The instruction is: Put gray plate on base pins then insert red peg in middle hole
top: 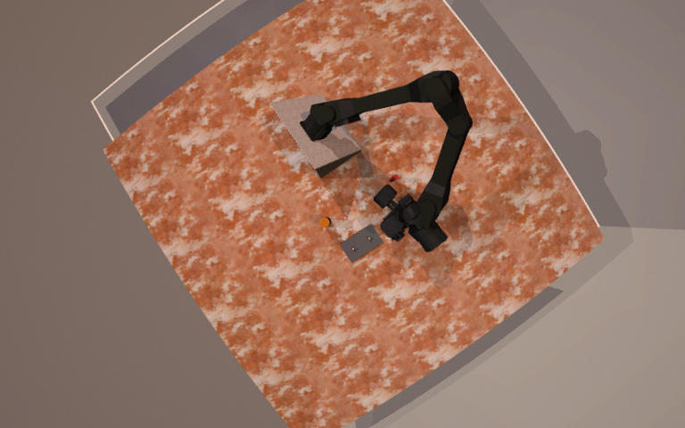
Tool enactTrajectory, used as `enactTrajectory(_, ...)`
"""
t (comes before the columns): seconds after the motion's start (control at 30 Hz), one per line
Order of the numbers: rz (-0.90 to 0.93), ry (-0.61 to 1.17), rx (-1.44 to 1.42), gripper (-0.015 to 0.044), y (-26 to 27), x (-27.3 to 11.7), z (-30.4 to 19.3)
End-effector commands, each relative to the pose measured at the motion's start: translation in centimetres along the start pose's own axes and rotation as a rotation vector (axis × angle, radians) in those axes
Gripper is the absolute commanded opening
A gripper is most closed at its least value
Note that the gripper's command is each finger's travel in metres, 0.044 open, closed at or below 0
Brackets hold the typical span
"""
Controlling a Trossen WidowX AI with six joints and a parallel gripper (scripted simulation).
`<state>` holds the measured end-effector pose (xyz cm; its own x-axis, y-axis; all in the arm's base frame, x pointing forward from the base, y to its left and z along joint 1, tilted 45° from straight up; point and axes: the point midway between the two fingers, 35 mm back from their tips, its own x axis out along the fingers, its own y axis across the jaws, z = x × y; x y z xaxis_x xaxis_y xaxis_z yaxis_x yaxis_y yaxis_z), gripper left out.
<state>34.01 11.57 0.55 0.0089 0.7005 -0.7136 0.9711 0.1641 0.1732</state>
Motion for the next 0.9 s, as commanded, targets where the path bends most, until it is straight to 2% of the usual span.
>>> enactTrajectory(0.0,0.002,0.005,0.004,0.0335,0.0,0.1,-0.1)
enactTrajectory(0.23,0.002,0.005,0.004,0.0151,0.0,0.1,-0.1)
enactTrajectory(0.5,0.002,0.005,0.004,0.0098,0.0,0.1,-0.1)
enactTrajectory(0.63,0.002,0.004,0.004,0.0000,0.1,-0.4,0.0)
enactTrajectory(0.87,0.002,-0.002,0.004,0.0000,0.4,-2.5,0.3)
